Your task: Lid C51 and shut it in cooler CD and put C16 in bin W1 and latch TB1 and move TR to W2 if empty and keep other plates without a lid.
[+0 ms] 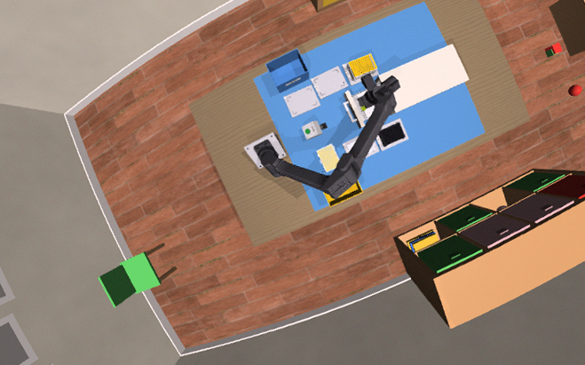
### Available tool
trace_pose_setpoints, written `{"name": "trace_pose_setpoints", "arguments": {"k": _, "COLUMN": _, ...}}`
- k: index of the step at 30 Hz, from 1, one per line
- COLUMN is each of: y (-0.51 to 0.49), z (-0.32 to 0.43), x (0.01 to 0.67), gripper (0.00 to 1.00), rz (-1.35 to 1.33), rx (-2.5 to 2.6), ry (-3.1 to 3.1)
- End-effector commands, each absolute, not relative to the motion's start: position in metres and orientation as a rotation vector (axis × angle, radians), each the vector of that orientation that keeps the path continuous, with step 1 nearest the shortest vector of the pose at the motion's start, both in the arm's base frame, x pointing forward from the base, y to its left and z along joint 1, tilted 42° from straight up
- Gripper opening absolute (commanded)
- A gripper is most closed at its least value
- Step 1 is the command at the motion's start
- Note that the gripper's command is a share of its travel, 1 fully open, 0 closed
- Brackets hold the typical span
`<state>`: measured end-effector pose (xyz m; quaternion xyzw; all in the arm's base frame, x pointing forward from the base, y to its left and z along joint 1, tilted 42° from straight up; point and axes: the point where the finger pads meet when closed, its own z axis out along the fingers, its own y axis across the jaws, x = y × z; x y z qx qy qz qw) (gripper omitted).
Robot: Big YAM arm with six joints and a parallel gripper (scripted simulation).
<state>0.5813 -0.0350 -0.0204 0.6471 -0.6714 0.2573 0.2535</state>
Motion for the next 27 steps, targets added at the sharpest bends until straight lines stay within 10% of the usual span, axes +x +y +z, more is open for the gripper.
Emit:
{"name": "trace_pose_setpoints", "arguments": {"k": 1, "y": -0.042, "z": -0.028, "x": 0.582, "gripper": 0.00, "rz": 0.694, "rx": 1.761, "ry": -1.820}}
{"name": "trace_pose_setpoints", "arguments": {"k": 27, "y": -0.029, "z": -0.011, "x": 0.593, "gripper": 0.00, "rz": 0.732, "rx": 1.776, "ry": -1.838}}
